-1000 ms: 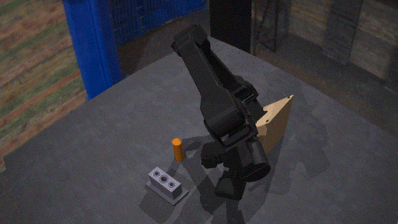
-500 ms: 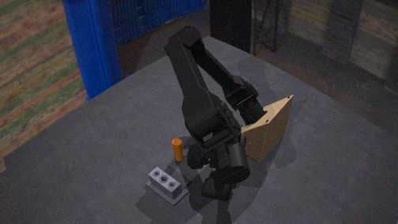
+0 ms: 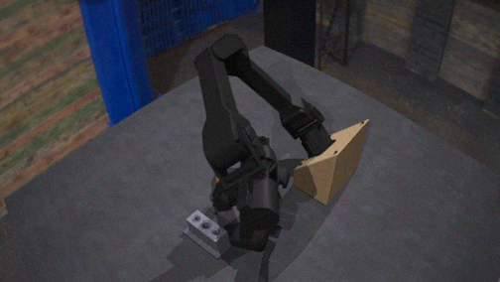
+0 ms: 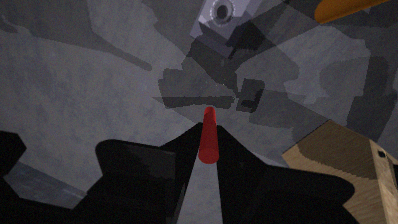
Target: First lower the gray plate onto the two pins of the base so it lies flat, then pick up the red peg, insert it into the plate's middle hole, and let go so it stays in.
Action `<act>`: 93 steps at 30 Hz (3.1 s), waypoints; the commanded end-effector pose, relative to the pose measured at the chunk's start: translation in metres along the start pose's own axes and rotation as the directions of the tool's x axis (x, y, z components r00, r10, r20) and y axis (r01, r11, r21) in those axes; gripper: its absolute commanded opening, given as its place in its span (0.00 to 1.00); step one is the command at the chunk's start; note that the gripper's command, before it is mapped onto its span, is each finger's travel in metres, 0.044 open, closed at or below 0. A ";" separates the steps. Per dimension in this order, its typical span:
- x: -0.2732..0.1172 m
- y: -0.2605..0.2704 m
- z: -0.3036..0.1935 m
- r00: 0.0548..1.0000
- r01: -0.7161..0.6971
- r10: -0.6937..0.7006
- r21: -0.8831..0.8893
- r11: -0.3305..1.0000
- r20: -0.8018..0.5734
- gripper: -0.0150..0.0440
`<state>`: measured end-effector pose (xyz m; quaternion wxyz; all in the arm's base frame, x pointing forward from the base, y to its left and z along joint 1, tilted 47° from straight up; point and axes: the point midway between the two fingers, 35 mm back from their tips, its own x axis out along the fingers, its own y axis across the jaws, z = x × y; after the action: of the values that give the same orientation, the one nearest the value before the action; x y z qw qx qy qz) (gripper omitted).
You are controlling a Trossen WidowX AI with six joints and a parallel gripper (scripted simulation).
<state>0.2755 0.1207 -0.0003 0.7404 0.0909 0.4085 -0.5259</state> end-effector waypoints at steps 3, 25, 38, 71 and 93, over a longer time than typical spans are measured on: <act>-0.003 0.005 0.018 1.000 -0.010 0.010 0.002 1.000 0.004 0.25; -0.005 0.004 0.086 1.000 -0.010 0.010 0.005 1.000 0.015 0.25; -0.004 -0.004 0.122 1.000 -0.003 0.003 0.004 1.000 0.024 0.25; -0.004 -0.007 0.137 0.999 0.000 -0.001 0.009 1.000 0.032 0.25; -0.004 -0.009 0.136 0.999 0.001 -0.001 0.009 1.000 0.032 0.25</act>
<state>0.3373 0.0438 0.0929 0.7453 0.0895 0.3952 -0.5294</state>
